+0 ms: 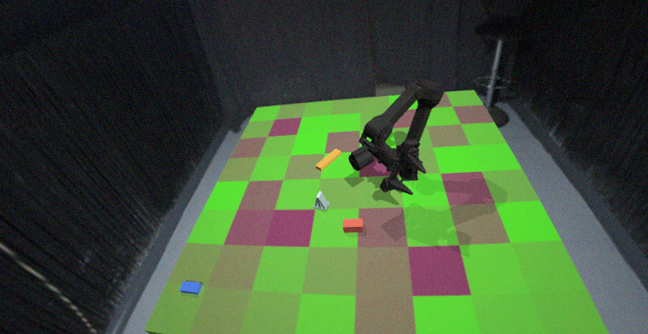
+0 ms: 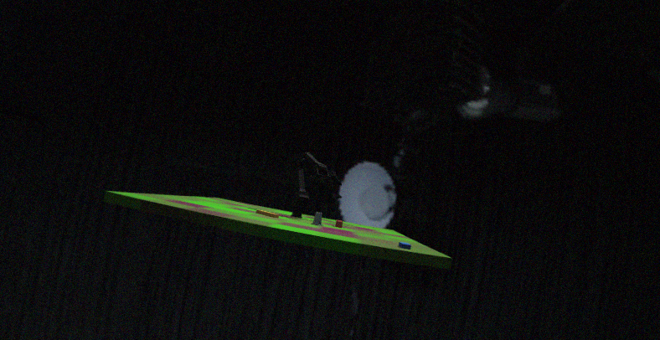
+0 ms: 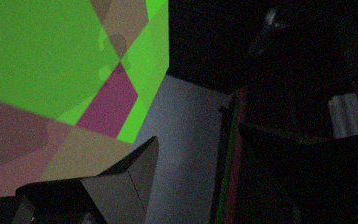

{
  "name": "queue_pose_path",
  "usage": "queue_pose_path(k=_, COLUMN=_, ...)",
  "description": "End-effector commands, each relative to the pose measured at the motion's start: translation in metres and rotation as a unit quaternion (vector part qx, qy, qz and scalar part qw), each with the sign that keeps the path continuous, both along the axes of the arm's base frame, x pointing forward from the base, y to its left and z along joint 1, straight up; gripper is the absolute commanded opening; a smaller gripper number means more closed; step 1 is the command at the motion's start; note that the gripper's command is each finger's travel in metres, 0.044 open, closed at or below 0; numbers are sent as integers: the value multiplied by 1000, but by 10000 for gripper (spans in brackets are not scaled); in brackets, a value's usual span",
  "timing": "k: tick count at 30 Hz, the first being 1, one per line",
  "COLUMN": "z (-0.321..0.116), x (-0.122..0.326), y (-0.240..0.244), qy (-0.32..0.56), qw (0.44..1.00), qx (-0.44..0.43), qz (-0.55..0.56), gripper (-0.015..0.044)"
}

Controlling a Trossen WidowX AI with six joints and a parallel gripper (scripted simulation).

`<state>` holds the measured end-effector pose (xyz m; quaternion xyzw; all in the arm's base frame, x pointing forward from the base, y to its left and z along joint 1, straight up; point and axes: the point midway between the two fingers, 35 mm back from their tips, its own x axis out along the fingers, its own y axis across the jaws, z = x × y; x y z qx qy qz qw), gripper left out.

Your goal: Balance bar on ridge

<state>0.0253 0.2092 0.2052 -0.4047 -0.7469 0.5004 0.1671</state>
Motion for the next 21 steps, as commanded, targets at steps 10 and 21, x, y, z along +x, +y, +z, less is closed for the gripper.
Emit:
queue_pose_path(k=10, z=-7, x=25, y=3, qy=-128, qw=991, qx=34, qz=-3, gripper=315)
queue_pose_path(k=21, z=-15, x=60, y=3, qy=-289, qw=955, qx=72, qz=13, gripper=315)
